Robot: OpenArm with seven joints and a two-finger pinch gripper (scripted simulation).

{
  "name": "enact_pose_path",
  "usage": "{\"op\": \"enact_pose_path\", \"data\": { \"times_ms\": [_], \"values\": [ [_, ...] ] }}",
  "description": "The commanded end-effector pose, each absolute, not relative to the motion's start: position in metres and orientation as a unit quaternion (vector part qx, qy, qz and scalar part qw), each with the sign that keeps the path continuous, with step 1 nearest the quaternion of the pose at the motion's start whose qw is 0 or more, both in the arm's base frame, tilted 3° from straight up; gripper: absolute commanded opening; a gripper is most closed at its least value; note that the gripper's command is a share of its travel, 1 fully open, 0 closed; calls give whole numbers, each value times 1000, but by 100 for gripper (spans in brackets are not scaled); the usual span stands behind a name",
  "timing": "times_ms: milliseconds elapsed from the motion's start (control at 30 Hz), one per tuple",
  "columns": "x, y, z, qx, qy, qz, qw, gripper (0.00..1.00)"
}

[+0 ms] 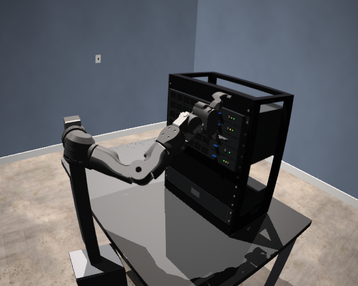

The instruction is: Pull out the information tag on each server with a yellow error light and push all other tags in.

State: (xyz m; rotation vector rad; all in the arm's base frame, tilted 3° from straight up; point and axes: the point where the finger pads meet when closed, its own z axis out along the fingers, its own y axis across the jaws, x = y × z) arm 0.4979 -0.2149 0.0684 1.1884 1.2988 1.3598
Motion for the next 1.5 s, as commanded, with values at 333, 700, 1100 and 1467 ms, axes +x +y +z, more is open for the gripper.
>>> {"op": "enact_pose_path", "data": {
  "times_ms": [333,700,1100,1467],
  "values": [
    [497,-213,70,477,525,549,442,0],
    [497,-213,70,477,525,549,442,0],
    [497,-213,70,477,525,549,442,0],
    [497,-213,70,476,525,550,442,10]
  ]
}}
